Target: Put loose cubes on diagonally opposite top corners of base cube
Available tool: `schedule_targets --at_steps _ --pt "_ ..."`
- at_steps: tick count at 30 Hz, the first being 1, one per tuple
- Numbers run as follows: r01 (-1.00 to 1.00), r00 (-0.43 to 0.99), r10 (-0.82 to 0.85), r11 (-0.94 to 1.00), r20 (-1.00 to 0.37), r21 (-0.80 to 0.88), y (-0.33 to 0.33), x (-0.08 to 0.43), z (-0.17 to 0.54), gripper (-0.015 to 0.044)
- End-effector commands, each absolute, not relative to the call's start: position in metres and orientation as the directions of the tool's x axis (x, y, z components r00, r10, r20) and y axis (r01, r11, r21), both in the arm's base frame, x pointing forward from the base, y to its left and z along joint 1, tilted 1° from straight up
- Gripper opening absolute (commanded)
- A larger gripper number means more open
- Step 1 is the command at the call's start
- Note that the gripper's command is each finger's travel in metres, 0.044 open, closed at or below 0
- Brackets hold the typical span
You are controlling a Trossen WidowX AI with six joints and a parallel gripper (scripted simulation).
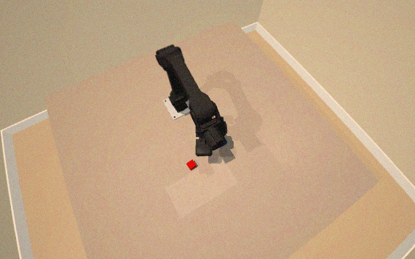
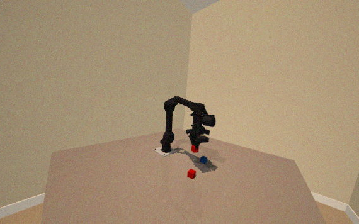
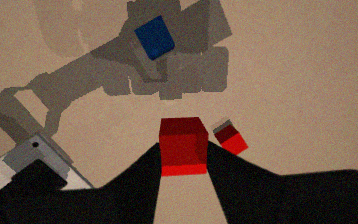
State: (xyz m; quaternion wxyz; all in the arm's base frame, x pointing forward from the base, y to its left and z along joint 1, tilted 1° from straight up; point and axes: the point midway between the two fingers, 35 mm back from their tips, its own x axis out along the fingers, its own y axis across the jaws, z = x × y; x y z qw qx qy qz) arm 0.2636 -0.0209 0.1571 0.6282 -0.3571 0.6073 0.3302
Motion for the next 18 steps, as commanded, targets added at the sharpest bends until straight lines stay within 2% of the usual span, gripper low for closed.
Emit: schedule_targets --at_steps 1,18 --pt "-0.791 0.04 -0.014 0.611 -0.999 -0.04 -0.016 0.269 0.154 0.0105" --pt "-0.38 0.041 -0.013 0.924 -0.999 -0.027 0.003 0.282 0.145 0.0105"
